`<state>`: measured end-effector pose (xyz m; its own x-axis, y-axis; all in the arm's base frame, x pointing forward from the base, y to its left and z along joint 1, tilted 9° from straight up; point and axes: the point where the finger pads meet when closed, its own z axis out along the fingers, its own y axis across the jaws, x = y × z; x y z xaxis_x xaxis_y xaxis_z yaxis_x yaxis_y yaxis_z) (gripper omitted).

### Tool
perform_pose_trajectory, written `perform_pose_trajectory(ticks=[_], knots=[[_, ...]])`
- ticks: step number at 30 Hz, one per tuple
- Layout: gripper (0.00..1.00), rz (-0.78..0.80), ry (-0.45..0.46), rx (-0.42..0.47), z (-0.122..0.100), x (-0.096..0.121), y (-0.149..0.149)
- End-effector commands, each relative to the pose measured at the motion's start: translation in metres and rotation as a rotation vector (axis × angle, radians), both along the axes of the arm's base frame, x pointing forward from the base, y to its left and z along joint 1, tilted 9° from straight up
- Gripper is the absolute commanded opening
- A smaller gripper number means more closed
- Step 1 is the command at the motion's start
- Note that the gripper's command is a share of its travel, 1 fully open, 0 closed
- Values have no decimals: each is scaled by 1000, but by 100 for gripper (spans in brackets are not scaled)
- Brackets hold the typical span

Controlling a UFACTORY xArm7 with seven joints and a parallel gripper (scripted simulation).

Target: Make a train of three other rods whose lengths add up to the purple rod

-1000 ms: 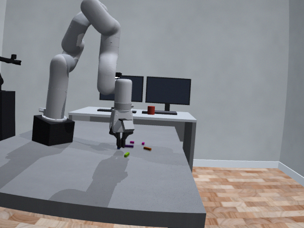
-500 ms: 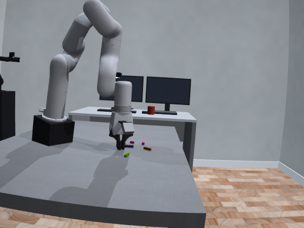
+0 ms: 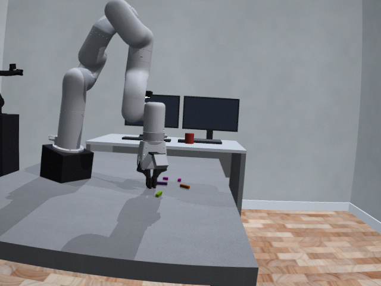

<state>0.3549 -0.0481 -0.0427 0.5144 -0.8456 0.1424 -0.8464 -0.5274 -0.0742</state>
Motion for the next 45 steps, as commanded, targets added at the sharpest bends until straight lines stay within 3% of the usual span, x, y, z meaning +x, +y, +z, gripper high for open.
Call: perform_pose_trajectory(ticks=[1, 23, 36, 45], knots=[[4, 0, -3, 0, 1, 1, 0], [4, 0, -3, 0, 1, 1, 0], [24, 0, -3, 0, 1, 1, 0], [24, 0, -3, 0, 1, 1, 0]])
